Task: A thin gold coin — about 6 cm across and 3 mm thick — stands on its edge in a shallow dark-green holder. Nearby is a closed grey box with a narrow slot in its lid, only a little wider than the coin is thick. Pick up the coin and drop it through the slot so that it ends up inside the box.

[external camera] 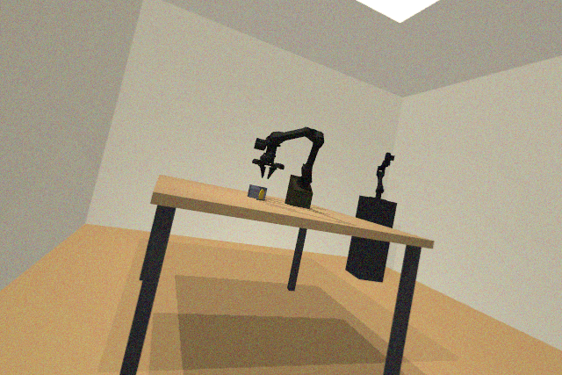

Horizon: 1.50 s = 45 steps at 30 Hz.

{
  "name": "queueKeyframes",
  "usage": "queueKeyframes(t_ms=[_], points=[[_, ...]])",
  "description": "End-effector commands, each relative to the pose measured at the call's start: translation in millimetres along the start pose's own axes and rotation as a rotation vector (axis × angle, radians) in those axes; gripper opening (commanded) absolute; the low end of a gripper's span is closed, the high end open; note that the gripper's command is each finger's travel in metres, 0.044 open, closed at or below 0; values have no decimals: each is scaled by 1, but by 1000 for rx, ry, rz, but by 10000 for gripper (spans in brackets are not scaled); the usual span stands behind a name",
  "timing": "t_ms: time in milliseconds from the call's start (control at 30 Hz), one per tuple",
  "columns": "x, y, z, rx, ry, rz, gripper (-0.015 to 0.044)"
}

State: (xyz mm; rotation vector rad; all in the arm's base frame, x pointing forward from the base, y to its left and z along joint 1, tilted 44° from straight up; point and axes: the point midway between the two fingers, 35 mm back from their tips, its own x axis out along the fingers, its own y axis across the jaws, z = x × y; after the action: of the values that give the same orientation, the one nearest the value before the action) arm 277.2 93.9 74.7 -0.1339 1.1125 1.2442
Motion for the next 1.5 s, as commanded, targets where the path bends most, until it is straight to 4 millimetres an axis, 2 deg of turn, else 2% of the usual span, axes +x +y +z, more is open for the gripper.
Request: queueKeyframes(t_ms=[0, 33, 133, 167, 333, 433, 667, 1467], points=[[0, -4, -3, -25, 6, 9, 161], [3, -4, -3, -25, 6, 9, 161], [32, -3, -3, -26, 5, 10, 161], [35, -3, -3, -26, 4, 10, 161], [36, -3, -3, -26, 4, 10, 161], [49, -2, -5, -26, 4, 10, 161], [52, -2, -5, -26, 4, 10, 161], [91, -3, -4, -26, 5, 9, 161]])
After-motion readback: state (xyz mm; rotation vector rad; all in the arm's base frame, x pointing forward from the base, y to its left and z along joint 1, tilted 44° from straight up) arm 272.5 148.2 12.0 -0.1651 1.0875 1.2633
